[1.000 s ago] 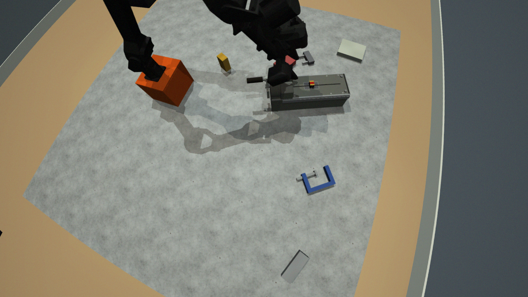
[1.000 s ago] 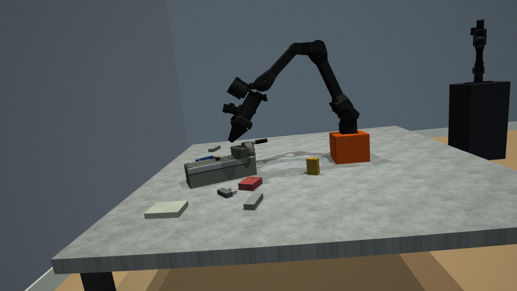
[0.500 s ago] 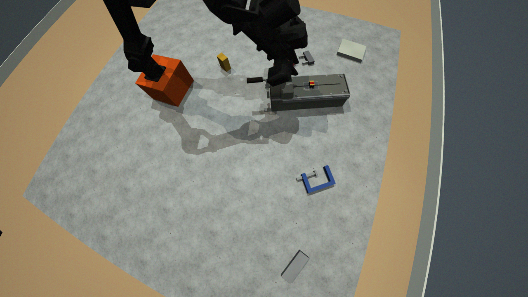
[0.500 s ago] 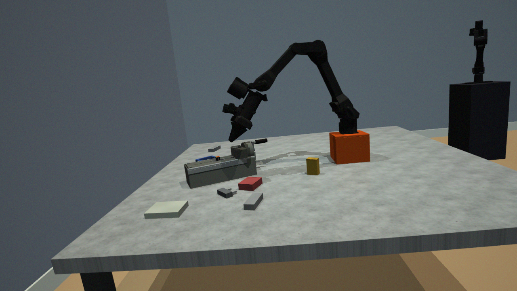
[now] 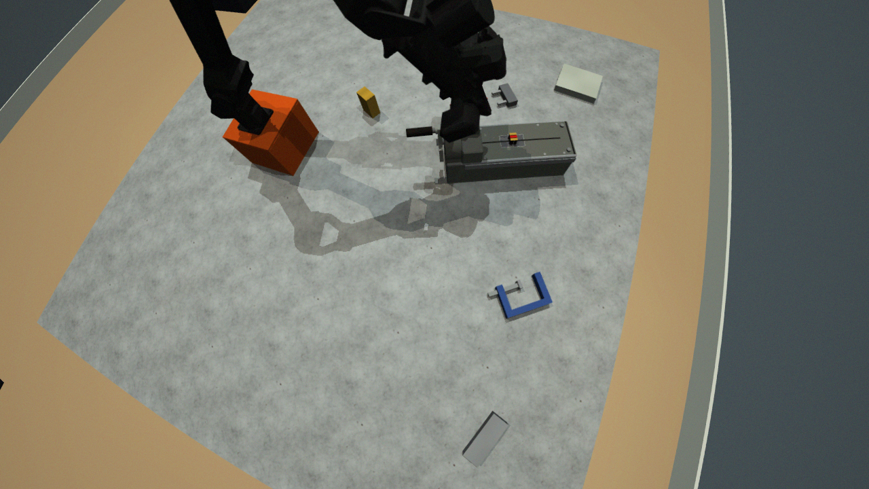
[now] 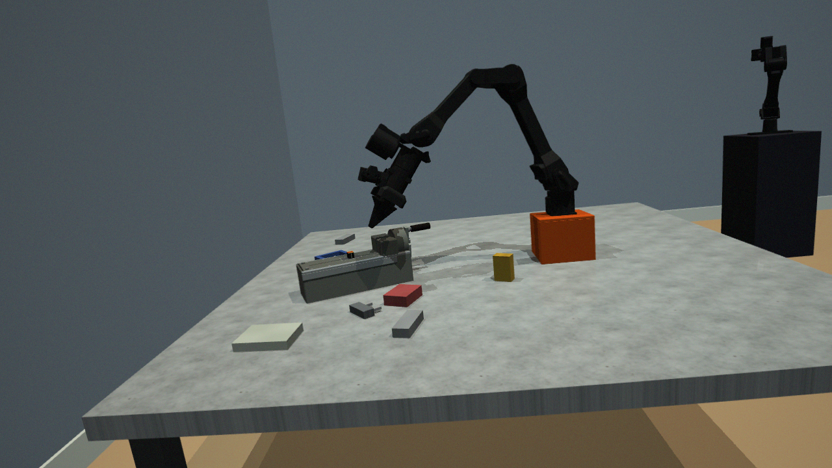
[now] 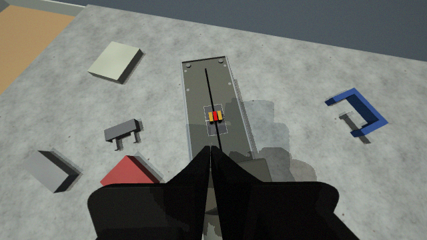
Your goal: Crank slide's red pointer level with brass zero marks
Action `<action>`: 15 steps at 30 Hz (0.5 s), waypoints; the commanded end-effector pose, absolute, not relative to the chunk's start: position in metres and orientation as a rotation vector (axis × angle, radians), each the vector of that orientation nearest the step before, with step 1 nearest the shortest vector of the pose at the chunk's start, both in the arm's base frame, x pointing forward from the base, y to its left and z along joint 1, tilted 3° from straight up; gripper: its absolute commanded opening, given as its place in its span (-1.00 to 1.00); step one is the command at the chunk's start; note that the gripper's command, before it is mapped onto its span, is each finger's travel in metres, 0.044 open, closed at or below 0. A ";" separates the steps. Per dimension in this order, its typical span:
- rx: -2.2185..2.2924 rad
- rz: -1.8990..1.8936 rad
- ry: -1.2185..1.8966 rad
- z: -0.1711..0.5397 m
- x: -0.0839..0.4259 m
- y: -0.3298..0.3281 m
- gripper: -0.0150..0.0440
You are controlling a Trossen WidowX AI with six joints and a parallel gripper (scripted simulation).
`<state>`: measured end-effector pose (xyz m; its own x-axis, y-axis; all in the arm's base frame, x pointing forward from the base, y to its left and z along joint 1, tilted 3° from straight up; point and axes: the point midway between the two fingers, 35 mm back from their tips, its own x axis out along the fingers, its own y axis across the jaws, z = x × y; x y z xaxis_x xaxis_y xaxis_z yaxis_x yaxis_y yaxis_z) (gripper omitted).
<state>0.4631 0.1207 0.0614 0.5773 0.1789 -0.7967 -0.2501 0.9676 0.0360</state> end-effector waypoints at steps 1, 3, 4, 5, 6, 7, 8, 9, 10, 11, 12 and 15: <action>-0.084 0.251 0.922 0.061 0.463 0.121 -0.49; -0.083 0.251 0.922 0.061 0.463 0.121 -0.49; -0.083 0.251 0.922 0.061 0.463 0.121 -0.49; -0.083 0.251 0.922 0.061 0.463 0.121 -0.49; -0.083 0.251 0.922 0.061 0.463 0.121 -0.49; -0.083 0.251 0.922 0.061 0.463 0.121 -0.49; -0.083 0.251 0.922 0.061 0.463 0.121 -0.49; -0.083 0.251 0.922 0.061 0.463 0.121 -0.49; -0.083 0.251 0.922 0.061 0.463 0.121 -0.49; -0.083 0.251 0.922 0.061 0.463 0.121 -0.49; -0.083 0.251 0.922 0.061 0.463 0.121 -0.40; -0.083 0.251 0.922 0.061 0.463 0.121 -0.14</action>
